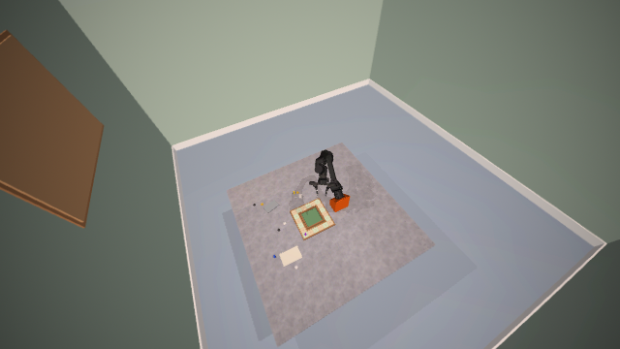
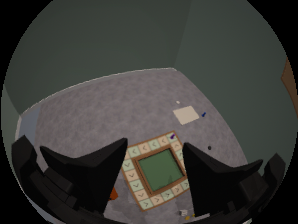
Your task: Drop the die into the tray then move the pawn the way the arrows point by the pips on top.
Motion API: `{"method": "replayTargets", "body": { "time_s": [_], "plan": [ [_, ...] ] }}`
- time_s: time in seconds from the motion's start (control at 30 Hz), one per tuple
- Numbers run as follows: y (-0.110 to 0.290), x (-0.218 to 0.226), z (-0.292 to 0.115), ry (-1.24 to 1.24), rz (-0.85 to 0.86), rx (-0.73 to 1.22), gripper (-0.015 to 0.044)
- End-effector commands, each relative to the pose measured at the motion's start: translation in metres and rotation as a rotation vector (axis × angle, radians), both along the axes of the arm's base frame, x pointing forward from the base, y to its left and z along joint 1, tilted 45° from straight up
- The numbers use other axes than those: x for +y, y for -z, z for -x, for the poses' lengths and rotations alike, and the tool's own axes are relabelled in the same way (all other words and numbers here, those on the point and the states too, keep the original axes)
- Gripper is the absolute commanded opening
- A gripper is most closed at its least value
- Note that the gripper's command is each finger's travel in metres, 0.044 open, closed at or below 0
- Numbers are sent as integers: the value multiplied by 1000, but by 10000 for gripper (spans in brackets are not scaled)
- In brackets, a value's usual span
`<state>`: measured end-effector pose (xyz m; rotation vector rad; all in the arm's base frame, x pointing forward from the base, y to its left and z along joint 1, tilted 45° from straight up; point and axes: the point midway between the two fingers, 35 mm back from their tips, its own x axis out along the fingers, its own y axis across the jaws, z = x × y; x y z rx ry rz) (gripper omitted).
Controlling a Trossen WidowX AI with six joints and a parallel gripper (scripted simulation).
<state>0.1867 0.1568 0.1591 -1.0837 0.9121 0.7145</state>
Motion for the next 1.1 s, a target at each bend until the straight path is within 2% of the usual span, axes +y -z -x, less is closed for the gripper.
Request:
{"method": "replayTargets", "body": {
  "time_s": [0.0,0.17,0.33,0.5,0.67,0.77,1.07],
  "plan": [
    [-2,-33,-36,237,3,-35,275],
    [-1,-95,-77,603,27,-87,275],
    [0,-169,-101,965,62,-144,275],
    [2,-250,-103,1320,111,-206,275],
    [5,-332,-81,1667,179,-272,275],
    [7,-353,-65,1762,203,-291,275],
    [16,-366,-65,1768,205,-293,275]
  ]
}}
